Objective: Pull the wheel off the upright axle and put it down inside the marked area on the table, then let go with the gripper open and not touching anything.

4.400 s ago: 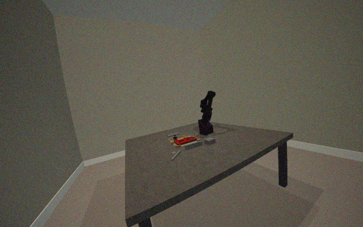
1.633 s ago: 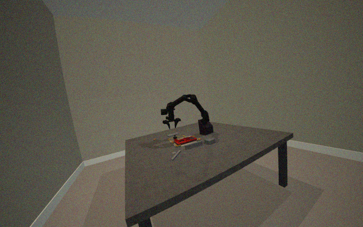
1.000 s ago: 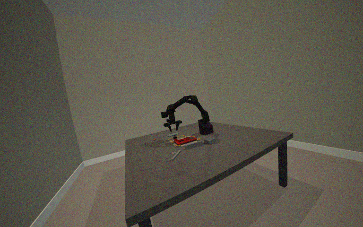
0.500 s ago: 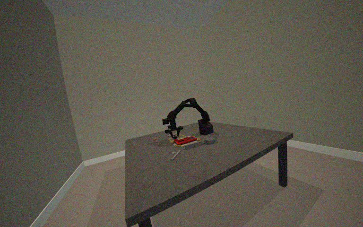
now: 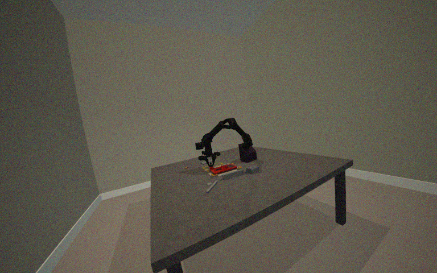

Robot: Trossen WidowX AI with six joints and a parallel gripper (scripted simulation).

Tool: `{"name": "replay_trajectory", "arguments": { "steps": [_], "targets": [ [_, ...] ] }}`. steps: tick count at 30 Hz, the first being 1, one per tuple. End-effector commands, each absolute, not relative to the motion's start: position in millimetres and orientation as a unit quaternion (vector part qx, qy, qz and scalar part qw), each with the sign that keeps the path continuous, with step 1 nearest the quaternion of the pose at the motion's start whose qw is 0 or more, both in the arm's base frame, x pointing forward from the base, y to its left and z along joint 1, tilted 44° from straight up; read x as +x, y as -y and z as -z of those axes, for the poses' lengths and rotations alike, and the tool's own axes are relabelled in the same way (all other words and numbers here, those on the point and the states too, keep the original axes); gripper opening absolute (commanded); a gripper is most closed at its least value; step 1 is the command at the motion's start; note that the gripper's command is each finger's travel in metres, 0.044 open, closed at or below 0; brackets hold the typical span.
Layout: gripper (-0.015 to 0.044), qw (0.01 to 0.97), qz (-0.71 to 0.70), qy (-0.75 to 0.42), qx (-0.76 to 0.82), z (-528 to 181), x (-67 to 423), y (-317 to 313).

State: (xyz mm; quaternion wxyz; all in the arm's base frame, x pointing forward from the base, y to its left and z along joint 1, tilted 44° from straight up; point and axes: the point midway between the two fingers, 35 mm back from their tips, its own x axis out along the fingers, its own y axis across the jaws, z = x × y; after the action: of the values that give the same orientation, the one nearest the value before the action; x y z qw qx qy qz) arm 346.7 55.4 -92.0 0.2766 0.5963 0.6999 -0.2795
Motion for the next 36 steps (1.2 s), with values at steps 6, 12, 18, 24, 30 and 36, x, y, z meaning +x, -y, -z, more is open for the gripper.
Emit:
{"name": "replay_trajectory", "arguments": {
  "steps": [6, 12, 18, 24, 30, 36],
  "targets": [
    [0.0000, 0.277, 0.279, -0.700, 0.596, 89.9, 347.3, -53.1],
    [0.0000, 0.277, 0.279, -0.700, 0.597, 88.6, 347.7, -51.8],
    [0.0000, 0.277, 0.279, -0.699, 0.597, 87.2, 348.0, -50.4],
    [0.0000, 0.278, 0.279, -0.699, 0.597, 85.8, 348.3, -49.0],
    [0.0000, 0.278, 0.279, -0.699, 0.597, 84.4, 348.6, -47.7],
    [0.0000, 0.278, 0.279, -0.699, 0.598, 83.0, 348.9, -46.3]
  ]
}}
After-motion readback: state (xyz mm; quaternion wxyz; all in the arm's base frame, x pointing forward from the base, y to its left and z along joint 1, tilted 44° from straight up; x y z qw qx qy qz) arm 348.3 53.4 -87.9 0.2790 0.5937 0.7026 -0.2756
